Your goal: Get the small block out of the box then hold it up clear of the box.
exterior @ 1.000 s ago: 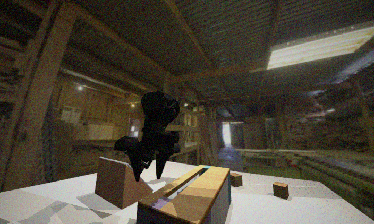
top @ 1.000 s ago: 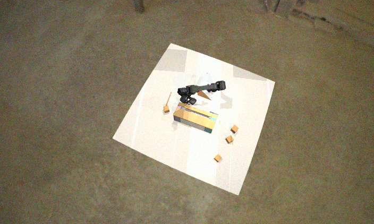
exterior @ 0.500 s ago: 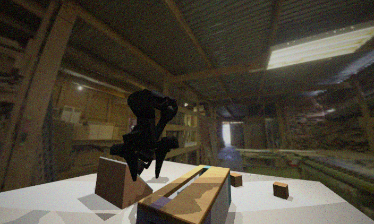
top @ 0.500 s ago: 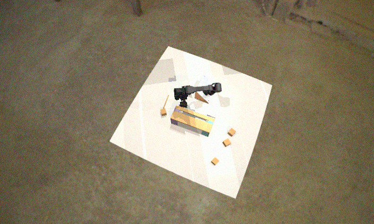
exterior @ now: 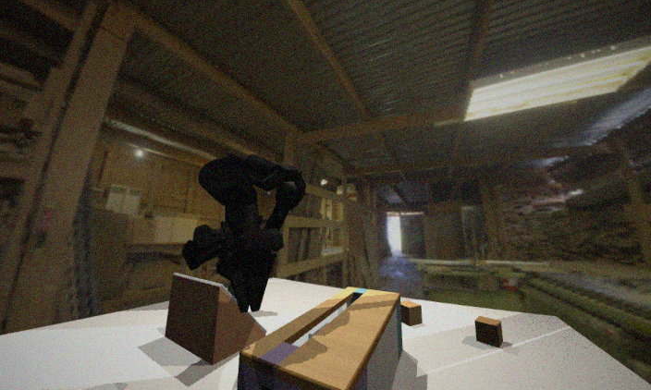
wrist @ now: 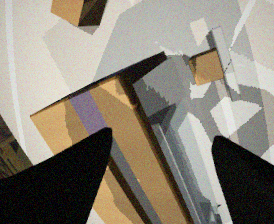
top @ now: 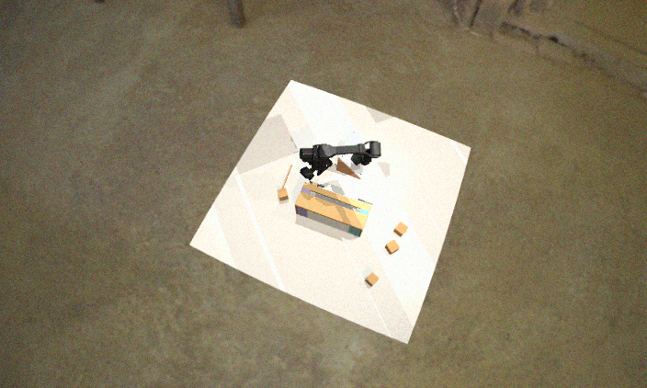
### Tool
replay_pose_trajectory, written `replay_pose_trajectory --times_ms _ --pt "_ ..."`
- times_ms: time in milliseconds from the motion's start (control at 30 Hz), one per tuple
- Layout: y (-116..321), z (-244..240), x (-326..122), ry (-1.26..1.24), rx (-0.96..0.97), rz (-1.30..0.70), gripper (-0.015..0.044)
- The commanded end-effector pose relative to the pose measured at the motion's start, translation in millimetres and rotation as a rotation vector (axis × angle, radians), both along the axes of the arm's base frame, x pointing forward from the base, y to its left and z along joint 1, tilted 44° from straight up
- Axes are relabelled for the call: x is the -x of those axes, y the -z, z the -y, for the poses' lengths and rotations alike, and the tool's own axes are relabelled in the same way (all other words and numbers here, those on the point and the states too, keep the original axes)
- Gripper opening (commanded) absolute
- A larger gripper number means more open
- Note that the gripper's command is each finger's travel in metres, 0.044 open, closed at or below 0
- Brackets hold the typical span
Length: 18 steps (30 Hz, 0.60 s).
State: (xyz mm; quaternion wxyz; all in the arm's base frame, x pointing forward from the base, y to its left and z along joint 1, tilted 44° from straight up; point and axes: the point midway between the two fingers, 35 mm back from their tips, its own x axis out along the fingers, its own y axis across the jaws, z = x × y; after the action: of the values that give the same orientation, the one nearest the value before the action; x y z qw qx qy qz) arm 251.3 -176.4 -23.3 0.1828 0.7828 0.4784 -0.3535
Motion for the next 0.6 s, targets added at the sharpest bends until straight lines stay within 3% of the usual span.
replay_pose_trajectory --times_ms 0,133,567 --pt "3.0 6.8 8.7 0.69 -0.374 -0.523 0.0285" --pt "3.3 7.6 9.4 0.806 -0.439 -0.625 0.0285" --pt "3.3 7.6 9.4 0.806 -0.439 -0.625 0.0285"
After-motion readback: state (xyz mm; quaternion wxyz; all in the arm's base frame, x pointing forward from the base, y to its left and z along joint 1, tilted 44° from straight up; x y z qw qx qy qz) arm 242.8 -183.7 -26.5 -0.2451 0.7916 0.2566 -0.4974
